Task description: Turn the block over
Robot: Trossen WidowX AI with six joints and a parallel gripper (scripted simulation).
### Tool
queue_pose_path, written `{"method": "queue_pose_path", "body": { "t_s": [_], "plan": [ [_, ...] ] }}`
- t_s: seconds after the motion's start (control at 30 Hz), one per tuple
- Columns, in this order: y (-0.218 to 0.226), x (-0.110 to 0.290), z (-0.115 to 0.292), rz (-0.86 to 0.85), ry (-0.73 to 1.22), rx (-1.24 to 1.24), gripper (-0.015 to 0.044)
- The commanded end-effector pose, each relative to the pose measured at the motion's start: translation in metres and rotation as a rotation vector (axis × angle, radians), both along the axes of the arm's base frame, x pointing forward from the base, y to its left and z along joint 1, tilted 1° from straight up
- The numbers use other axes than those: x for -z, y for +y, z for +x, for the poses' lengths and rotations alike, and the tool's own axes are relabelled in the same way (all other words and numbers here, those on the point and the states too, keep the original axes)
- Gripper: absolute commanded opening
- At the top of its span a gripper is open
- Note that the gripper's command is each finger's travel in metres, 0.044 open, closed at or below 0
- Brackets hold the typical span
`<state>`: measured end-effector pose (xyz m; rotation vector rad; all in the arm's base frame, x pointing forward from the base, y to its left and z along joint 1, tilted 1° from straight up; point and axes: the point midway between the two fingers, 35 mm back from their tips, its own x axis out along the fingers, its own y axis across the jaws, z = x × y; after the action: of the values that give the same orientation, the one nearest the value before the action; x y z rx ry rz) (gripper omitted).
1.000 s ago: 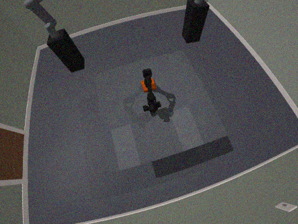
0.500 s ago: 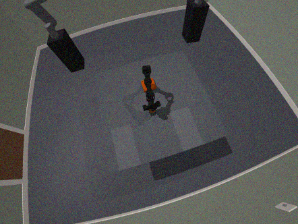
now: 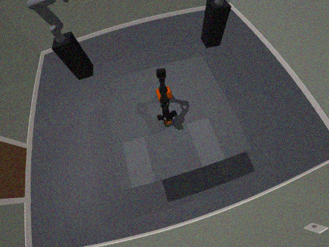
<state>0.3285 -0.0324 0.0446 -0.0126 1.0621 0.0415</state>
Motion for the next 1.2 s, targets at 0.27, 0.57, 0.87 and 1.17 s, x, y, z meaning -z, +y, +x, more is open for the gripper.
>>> {"method": "queue_pose_path", "body": {
  "t_s": [0.27,0.57,0.87,1.17],
  "plan": [
    [-0.001,0.001,0.001,0.001,-0.094,-0.003,0.0000],
    [-0.003,0.020,0.014,0.010,-0.218,0.004,0.0000],
    [-0.004,0.032,0.017,0.017,-0.341,0.008,0.0000],
    [-0.003,0.036,0.014,0.021,-0.463,0.008,0.0000]
  ]
}}
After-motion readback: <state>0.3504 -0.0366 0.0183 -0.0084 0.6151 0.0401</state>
